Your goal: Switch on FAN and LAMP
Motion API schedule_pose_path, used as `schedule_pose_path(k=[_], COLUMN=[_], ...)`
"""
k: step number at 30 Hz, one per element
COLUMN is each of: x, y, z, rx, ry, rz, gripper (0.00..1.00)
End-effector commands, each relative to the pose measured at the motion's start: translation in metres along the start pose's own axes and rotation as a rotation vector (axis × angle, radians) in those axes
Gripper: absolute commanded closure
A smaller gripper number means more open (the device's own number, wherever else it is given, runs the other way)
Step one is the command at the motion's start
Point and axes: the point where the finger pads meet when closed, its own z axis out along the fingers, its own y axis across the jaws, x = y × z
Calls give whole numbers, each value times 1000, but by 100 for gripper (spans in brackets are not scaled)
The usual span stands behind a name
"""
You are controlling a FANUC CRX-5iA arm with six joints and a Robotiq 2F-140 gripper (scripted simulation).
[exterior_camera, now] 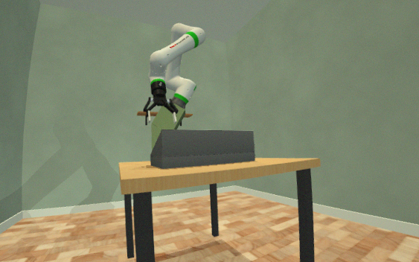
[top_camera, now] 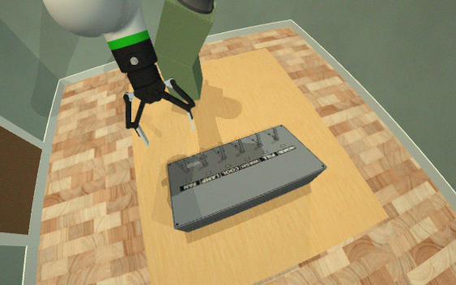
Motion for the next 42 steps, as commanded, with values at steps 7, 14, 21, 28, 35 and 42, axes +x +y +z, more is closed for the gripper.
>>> schedule_pose_path(k=[7, 14, 21, 28, 35, 42], x=[-1, -1, -1, -1, -1, -35], y=[0, 0, 0, 0, 0, 0], z=[0, 0, 0, 0, 0, 0], rx=[5, 5, 5, 5, 5, 2], ry=[6, 6, 6, 6, 6, 11], rz=[4, 4, 4, 4, 4, 4], gripper=[56, 56, 56, 56, 56, 56])
